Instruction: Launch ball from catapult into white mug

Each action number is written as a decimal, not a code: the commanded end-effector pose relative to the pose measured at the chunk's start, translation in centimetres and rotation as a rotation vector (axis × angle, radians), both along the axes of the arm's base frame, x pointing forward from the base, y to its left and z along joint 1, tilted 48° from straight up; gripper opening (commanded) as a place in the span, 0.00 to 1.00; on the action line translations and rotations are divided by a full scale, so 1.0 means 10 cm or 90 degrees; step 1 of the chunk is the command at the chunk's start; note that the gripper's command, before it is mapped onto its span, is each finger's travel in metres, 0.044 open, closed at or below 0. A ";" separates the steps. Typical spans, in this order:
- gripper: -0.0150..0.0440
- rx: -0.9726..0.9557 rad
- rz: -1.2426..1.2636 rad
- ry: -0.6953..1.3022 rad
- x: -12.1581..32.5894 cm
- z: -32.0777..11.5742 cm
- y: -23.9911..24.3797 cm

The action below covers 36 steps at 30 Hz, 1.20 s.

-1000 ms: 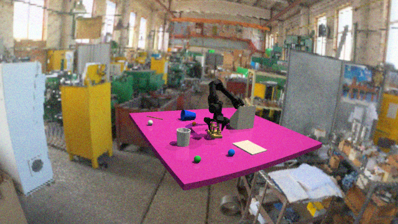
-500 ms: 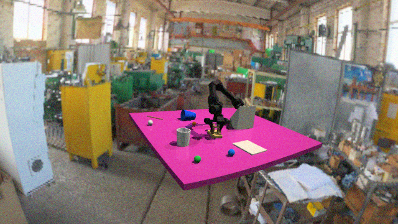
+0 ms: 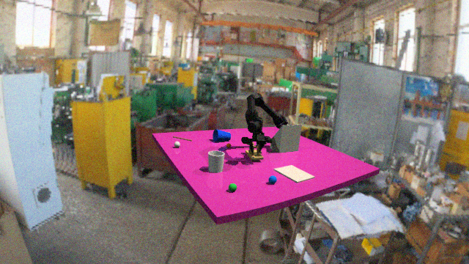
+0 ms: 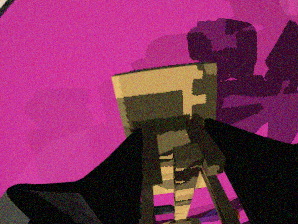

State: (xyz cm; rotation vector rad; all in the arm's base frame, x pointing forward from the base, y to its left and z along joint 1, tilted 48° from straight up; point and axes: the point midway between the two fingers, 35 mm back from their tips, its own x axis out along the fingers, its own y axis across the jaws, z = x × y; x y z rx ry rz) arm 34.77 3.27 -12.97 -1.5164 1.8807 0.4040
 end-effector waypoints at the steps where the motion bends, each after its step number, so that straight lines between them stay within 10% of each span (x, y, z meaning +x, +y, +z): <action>1: 0.25 0.010 0.012 -0.023 0.08 0.20 0.25; 36: 0.25 -0.041 -0.414 -0.484 0.27 0.29 0.11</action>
